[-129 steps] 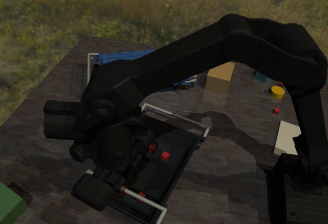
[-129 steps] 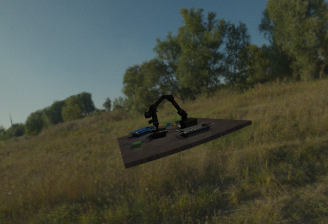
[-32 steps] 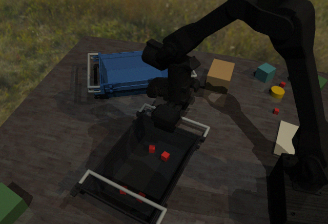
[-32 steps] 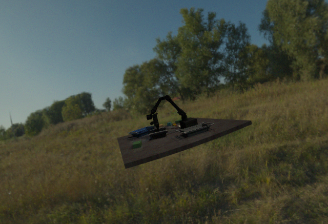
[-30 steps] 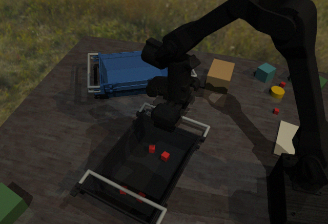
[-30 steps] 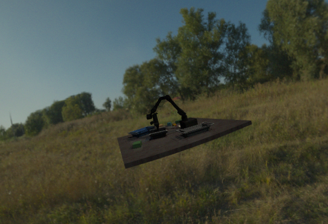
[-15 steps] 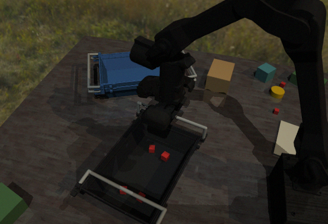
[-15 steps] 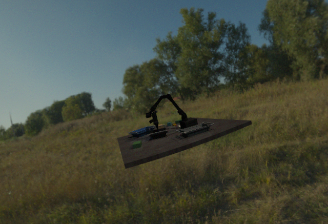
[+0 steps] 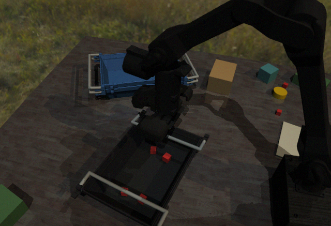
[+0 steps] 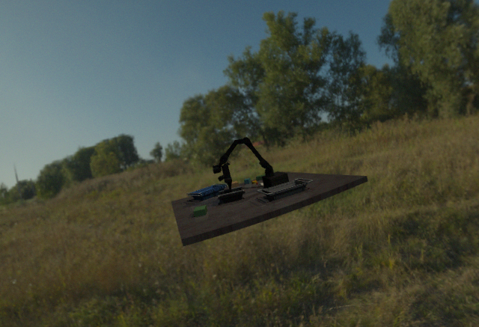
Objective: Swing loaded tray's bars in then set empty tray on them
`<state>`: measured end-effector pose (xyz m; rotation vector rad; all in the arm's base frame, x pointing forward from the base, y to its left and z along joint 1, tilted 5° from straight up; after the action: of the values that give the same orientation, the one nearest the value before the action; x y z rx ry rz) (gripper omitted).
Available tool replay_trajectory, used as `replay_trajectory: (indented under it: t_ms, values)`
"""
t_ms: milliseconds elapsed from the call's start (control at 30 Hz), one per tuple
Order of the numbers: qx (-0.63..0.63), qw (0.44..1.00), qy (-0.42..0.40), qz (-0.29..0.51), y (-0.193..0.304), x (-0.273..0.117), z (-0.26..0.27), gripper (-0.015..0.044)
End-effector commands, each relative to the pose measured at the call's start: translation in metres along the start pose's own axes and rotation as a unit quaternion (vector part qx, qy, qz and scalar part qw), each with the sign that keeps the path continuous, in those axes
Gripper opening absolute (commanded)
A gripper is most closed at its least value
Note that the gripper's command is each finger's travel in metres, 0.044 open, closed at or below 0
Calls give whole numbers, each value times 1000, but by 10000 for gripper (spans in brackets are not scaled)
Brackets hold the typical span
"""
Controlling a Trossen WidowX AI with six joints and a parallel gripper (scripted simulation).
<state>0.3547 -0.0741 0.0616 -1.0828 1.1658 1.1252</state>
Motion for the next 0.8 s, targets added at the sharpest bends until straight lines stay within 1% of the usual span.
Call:
replay_trajectory:
  t_ms: [0,133,167,767]
  values:
    - [1,1000,4,-8,-3,-28,-2,84]
    - [1,1000,4,-8,-3,-33,-2,84]
    - [3,1000,2,-9,-4,-25,-2,84]
    - [3,1000,2,-9,-4,-25,-2,84]
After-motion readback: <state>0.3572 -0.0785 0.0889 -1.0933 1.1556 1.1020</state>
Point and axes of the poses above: the point midway between the two fingers, 35 mm back from their tips, its own x axis out along the fingers, its own z axis across the jaws, y = z × x, the point moved 4 cm from there along -x, back along the fingers, and after that the axes turned 3 degrees about -x, right-handed, at the moved point
